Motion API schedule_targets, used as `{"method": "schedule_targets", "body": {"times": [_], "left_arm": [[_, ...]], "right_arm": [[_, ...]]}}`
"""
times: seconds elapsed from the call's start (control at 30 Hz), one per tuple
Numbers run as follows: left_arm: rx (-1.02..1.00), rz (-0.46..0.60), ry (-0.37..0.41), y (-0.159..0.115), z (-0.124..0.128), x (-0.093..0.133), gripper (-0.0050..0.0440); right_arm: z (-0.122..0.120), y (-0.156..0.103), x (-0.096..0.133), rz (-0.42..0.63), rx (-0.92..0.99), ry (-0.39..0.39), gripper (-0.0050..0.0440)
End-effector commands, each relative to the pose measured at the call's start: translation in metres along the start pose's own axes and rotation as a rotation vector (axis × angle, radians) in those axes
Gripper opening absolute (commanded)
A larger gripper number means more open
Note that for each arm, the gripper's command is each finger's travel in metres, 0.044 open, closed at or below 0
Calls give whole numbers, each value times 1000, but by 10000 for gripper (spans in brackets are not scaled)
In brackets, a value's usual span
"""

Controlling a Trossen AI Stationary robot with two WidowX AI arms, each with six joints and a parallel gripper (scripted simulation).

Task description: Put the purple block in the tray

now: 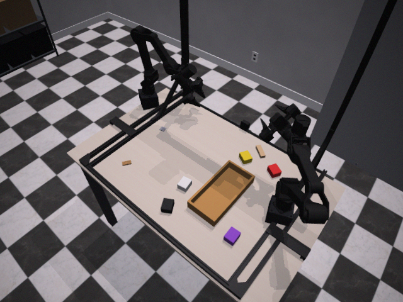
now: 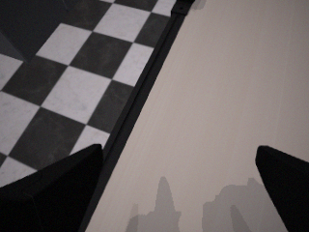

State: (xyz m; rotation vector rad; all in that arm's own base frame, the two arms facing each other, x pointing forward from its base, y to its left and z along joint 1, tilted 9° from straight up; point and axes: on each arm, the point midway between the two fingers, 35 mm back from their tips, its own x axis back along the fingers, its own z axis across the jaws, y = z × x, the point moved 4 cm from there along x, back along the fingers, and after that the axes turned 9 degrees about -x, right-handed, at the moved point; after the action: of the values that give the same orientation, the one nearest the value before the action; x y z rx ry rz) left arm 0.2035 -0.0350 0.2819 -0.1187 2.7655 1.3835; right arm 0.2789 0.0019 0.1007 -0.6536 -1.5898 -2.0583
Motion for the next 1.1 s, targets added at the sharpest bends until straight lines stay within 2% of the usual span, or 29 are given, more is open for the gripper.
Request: {"method": "schedule_targets", "body": {"times": [0.0,0.7,0.87,1.07], "left_arm": [[0,0,0,0,0,0,400],[-10,1,5,0,1,-1,400],[-71,7,34,0,6,-4,400],[-212,28,104,-1,19,-12,400]], "right_arm": [[0,0,0,0,0,0,400],[-1,0,0,-1,-1,0,400],[-4,3,-1,-8,-10,0,400],[-12,10,-2,-25,-31,-1,400]]}}
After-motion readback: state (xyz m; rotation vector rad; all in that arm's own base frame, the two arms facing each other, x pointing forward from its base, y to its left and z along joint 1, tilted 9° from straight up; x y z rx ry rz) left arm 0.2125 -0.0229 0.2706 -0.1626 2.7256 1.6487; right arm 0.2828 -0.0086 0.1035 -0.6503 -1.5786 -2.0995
